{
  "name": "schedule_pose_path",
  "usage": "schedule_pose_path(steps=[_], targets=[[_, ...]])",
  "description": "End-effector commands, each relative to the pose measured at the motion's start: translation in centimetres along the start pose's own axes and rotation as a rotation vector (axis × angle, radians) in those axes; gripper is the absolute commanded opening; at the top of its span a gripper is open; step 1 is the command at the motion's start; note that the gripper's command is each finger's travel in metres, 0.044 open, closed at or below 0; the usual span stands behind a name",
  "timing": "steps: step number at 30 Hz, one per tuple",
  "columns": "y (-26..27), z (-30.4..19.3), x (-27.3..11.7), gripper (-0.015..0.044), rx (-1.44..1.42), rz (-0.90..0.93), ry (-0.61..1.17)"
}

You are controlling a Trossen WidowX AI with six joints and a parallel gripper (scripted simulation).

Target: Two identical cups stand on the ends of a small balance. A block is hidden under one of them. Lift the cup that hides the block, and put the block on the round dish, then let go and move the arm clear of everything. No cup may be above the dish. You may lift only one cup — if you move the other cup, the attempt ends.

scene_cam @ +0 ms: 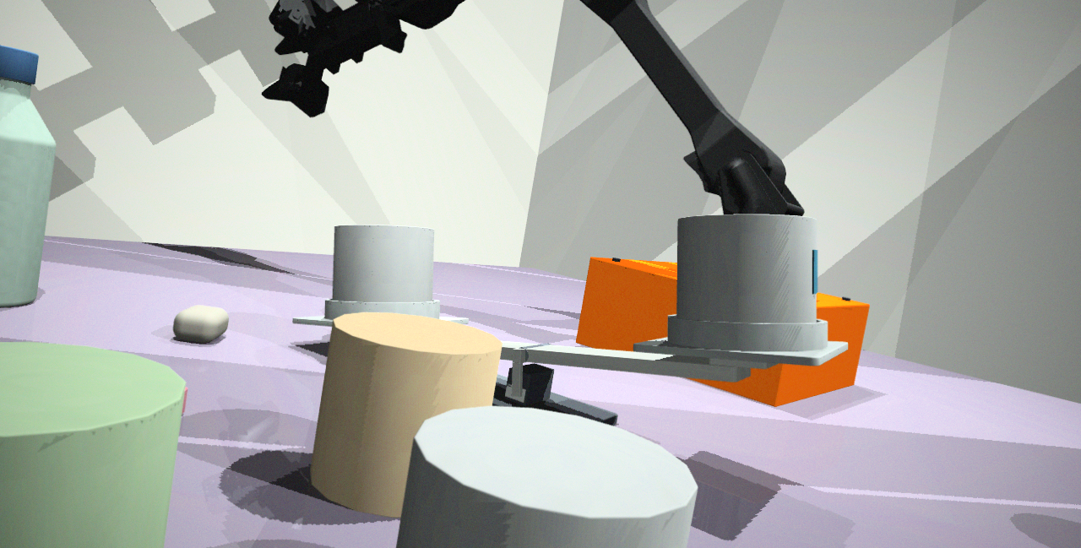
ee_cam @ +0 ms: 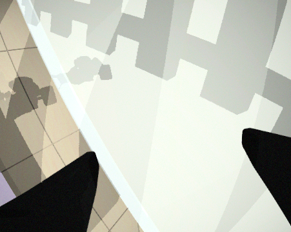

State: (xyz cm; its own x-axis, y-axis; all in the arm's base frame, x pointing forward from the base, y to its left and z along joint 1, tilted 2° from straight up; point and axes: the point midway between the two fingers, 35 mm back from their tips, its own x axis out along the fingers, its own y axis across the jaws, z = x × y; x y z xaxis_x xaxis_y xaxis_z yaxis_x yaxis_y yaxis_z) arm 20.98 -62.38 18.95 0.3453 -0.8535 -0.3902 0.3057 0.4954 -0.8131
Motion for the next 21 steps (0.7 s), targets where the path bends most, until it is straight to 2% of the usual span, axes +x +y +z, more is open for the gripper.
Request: schedule_pose_path(steps=[1,2,10,16,21], targets=[[0.0,0.2,-0.2,0.0426,0.001,0.004,-0.003],[0.2,1.0,-0.8,0.044,0.005,0.017,-0.013],[3.3,9.6,-10.0,0.044,0.055,0.204,-0.137],[7.2,14.2,-19.1,0.044,0.084,0.372,-0.224],[11.0,16.0,-27.1,0.044,0.109,0.519,-0.282]])
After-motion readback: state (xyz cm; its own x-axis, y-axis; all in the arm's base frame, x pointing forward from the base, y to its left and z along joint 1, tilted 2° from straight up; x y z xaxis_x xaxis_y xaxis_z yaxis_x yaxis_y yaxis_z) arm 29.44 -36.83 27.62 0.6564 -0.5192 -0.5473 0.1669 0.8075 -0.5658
